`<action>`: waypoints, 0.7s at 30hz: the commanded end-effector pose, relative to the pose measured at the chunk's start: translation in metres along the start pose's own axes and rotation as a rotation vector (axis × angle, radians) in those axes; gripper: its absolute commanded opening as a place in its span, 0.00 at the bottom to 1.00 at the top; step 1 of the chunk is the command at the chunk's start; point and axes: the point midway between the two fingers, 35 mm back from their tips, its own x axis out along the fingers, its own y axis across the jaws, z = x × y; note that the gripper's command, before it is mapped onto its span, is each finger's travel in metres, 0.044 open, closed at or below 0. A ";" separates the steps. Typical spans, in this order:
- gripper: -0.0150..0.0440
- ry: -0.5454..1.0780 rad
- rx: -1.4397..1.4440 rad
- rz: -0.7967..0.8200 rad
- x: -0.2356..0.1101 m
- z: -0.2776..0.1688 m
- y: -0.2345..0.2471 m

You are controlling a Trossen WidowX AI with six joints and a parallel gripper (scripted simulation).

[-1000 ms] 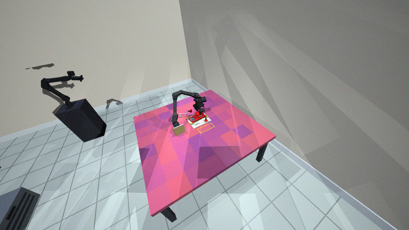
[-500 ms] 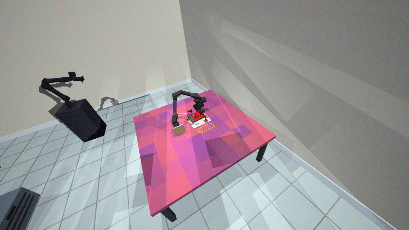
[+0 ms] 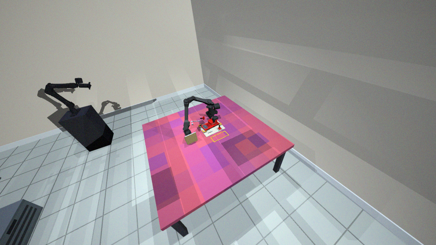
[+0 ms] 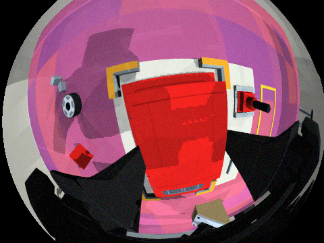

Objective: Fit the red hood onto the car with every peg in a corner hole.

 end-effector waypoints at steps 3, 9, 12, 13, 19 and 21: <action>0.25 -0.003 0.005 0.005 0.001 0.000 0.001; 0.25 -0.003 0.005 0.005 0.003 0.001 0.001; 0.25 -0.003 0.005 0.005 0.005 0.001 0.001; 0.25 -0.003 0.005 0.005 0.005 0.001 0.001; 0.25 -0.004 0.005 0.005 0.007 0.001 0.001; 0.25 -0.004 0.005 0.005 0.008 0.001 0.001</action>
